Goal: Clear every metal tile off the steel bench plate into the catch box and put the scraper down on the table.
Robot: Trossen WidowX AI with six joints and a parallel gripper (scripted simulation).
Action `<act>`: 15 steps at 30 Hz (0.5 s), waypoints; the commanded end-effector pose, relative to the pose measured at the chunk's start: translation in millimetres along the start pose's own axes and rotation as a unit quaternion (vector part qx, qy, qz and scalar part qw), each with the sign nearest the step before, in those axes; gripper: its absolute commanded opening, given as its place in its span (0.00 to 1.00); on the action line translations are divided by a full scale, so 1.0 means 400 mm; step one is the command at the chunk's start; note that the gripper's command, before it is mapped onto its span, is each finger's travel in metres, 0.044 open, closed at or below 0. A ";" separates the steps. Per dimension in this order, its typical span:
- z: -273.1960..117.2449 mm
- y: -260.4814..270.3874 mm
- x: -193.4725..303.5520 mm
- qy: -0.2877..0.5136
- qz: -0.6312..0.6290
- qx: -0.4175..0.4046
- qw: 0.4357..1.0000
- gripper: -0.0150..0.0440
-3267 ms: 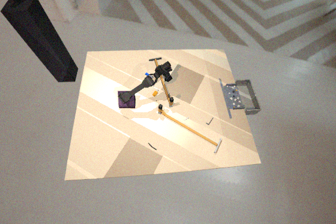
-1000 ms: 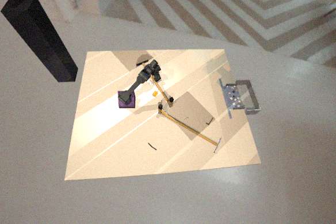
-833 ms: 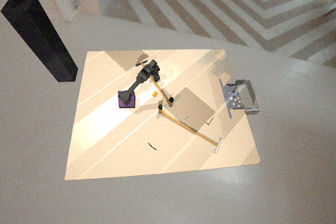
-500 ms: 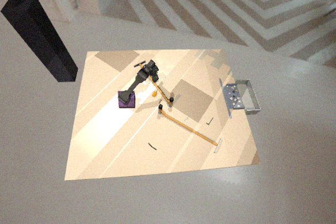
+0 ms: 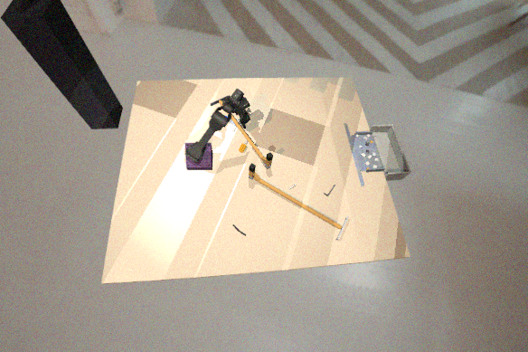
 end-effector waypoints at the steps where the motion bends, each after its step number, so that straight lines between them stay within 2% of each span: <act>1: -0.031 0.002 -0.026 -0.003 0.003 -0.005 1.000 0.25; 15: -0.120 -0.003 -0.082 -0.003 0.010 0.001 1.000 0.25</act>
Point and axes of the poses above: the point midway between the two fingers, 35 mm back from their tips, its own z axis out along the fingers, its own y axis across the jaws, x = y × z, the point moved 1 cm from there along -z, back along the fingers
